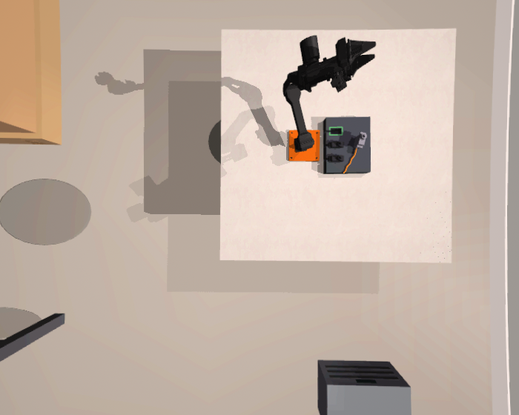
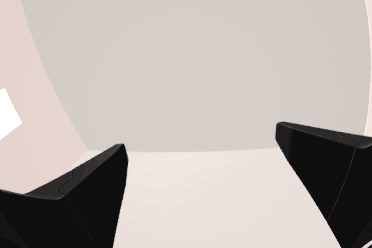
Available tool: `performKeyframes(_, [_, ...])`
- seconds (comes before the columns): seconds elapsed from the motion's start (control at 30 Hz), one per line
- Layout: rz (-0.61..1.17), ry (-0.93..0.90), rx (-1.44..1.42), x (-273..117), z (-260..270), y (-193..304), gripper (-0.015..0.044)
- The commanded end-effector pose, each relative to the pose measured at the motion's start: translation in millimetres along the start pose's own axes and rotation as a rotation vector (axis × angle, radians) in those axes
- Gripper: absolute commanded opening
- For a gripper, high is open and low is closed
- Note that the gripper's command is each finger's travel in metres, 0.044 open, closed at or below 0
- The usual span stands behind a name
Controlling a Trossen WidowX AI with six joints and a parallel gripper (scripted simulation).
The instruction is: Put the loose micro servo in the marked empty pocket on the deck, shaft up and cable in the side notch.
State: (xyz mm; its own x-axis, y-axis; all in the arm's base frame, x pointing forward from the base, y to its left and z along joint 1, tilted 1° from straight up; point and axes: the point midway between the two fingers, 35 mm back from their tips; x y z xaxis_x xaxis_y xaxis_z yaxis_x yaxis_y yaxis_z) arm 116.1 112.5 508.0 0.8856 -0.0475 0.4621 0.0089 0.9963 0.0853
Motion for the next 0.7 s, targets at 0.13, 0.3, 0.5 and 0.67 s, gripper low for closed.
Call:
performKeyframes(0.13, [-0.006, -0.005, -0.011, 1, 4, -7, 0.0440])
performKeyframes(0.3, [-0.021, -0.009, -0.009, 3, 9, -22, 0.0440])
performKeyframes(0.5, [-0.035, -0.017, -0.023, 4, 14, -35, 0.0440])
performKeyframes(0.67, [-0.056, -0.016, -0.058, 7, 19, -53, 0.0440])
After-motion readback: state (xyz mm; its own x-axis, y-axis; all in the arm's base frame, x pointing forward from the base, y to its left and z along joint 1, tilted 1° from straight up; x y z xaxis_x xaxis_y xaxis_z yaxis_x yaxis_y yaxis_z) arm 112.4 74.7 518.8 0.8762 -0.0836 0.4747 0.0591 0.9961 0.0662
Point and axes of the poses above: the point midway between the two fingers, 35 mm back from their tips, its own x axis out along the fingers, its own z axis across the jaws, y = z × x, and after that the axes turned 5 degrees about -x, right-handed
